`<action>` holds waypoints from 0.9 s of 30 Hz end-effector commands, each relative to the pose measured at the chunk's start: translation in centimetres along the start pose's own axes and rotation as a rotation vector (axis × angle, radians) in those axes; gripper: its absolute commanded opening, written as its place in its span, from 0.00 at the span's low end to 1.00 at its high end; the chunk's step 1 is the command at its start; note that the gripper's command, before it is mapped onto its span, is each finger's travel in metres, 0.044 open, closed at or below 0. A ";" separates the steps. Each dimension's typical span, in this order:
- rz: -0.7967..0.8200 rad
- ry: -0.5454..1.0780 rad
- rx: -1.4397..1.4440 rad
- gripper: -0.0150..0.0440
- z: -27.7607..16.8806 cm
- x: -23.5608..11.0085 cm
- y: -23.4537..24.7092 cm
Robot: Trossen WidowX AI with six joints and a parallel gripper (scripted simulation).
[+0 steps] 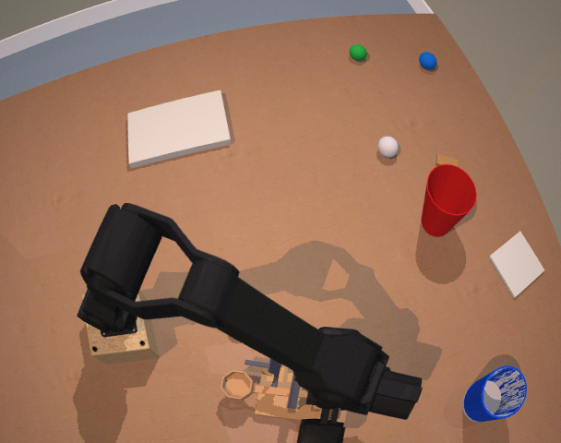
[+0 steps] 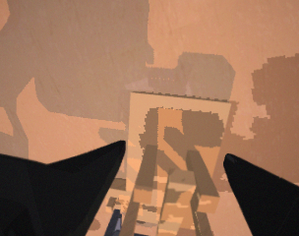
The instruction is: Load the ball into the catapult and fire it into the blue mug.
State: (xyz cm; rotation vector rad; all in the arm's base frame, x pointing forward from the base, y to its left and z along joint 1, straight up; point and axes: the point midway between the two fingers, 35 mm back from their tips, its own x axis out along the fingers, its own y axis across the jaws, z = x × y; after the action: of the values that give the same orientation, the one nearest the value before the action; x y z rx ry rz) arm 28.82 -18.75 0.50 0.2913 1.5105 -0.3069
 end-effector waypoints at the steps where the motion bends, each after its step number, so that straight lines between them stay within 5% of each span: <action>1: 0.000 -0.001 0.000 0.73 0.0 0.0 0.0; 7: 0.000 -0.001 0.000 0.47 0.0 0.0 0.0; 12: 0.000 -0.001 0.000 0.41 0.0 0.0 0.0; 16: 0.000 -0.001 0.000 0.25 0.1 -3.9 0.0; 27: -0.001 0.002 -0.001 0.25 0.2 -4.2 -0.1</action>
State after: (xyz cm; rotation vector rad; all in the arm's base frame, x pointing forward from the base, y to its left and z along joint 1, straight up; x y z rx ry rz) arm 28.83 -18.78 4.93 0.2921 1.5108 -0.3072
